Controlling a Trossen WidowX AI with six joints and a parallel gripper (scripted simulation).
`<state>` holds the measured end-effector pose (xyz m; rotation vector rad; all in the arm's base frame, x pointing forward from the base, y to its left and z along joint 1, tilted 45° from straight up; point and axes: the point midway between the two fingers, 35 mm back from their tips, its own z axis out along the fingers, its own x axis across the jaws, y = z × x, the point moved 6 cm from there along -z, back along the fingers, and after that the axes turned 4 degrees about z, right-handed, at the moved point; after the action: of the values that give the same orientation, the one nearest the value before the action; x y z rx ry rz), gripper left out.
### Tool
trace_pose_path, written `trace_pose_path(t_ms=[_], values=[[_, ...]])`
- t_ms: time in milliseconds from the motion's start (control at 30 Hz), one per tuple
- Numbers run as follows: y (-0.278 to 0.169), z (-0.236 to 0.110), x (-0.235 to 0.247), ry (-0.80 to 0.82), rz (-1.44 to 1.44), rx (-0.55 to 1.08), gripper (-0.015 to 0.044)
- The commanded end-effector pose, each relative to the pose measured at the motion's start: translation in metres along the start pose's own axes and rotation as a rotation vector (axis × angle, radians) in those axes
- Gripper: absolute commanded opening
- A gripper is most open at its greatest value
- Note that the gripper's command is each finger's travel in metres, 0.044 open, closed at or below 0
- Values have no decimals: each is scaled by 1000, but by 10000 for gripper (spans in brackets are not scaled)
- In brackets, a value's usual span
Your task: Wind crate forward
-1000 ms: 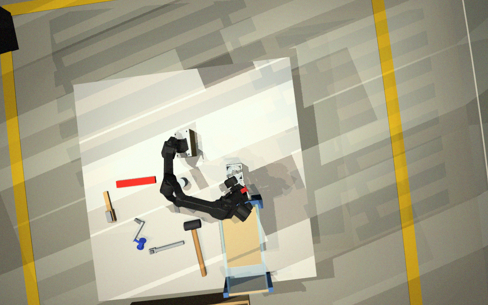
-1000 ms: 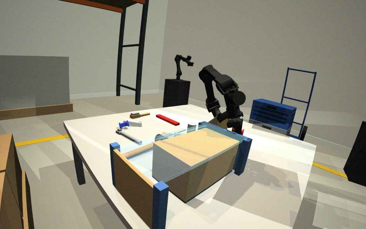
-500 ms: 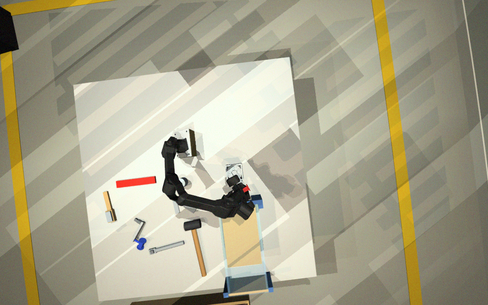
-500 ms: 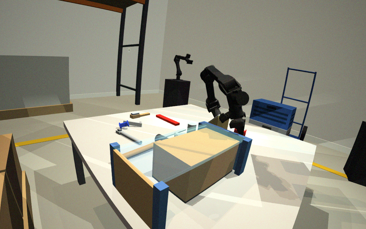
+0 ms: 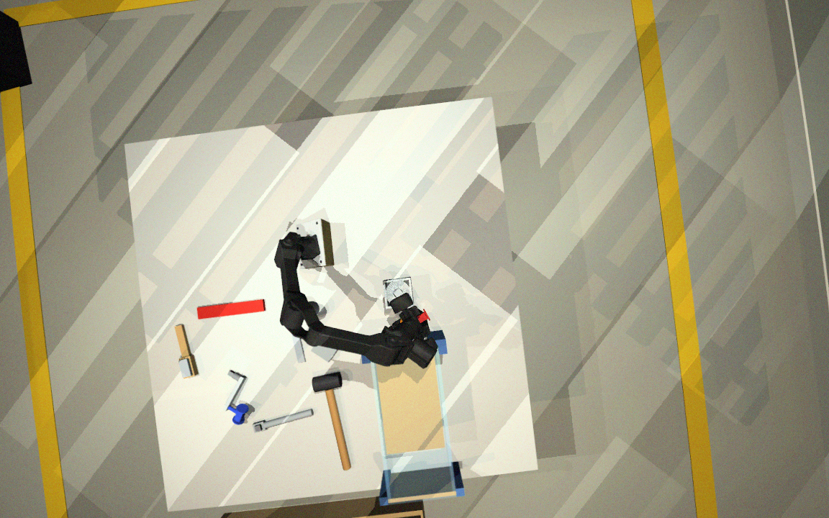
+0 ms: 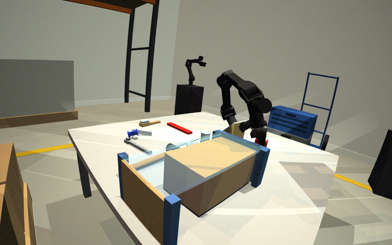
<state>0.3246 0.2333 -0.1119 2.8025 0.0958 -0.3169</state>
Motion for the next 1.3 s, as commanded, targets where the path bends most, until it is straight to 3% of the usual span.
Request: trace_pose_path(t_ms=[0,1267], values=[[-19,10,-9,-13,-21,18,0],[-49,23,-41,-14,-22,21,0]])
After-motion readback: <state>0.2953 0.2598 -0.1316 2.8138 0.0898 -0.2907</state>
